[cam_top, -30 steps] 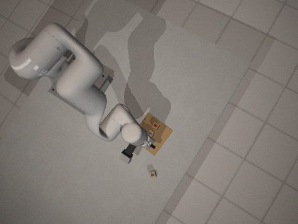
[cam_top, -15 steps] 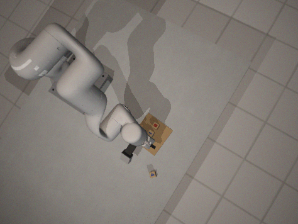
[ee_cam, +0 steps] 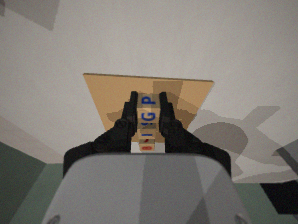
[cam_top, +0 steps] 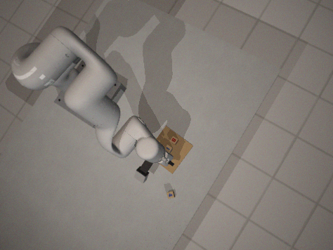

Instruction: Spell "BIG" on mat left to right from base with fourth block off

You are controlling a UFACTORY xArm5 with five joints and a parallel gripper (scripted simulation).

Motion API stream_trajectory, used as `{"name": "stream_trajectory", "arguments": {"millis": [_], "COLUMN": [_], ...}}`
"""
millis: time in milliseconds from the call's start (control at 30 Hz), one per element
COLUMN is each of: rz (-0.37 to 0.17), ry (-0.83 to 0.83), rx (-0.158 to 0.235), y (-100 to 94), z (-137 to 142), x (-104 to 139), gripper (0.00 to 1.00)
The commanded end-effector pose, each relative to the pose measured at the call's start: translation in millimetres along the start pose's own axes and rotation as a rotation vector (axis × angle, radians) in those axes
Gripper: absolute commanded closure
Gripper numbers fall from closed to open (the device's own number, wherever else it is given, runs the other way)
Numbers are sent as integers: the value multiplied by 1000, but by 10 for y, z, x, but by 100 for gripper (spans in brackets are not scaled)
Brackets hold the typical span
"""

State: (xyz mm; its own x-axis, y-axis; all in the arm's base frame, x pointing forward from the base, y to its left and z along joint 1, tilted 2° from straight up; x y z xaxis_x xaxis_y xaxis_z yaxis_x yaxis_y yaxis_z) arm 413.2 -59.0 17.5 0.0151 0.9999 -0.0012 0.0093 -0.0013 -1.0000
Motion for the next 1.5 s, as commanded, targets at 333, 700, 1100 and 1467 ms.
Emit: {"name": "stream_trajectory", "arguments": {"millis": [333, 700, 1100, 1467], "rz": [0, 0, 0, 0], "ry": [0, 0, 0, 0], "rx": [-3, -3, -3, -3], "y": [-9, -9, -9, -9], "z": [-11, -11, -11, -11], "x": [-1, -1, -1, -1], "gripper": [79, 79, 79, 62]}}
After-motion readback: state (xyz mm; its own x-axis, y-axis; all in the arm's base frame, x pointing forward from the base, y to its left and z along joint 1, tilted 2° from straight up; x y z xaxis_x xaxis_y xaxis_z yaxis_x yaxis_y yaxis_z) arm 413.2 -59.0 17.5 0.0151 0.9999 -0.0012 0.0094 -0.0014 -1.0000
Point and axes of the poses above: the point where the finger pads meet when closed, its own y axis out along the fingers, its own z axis across the jaws, x = y × z, the point moved 6 cm from there along -y, back along the fingers, and after that the axes turned 2 degrees about -y, right-handed, at the moved point
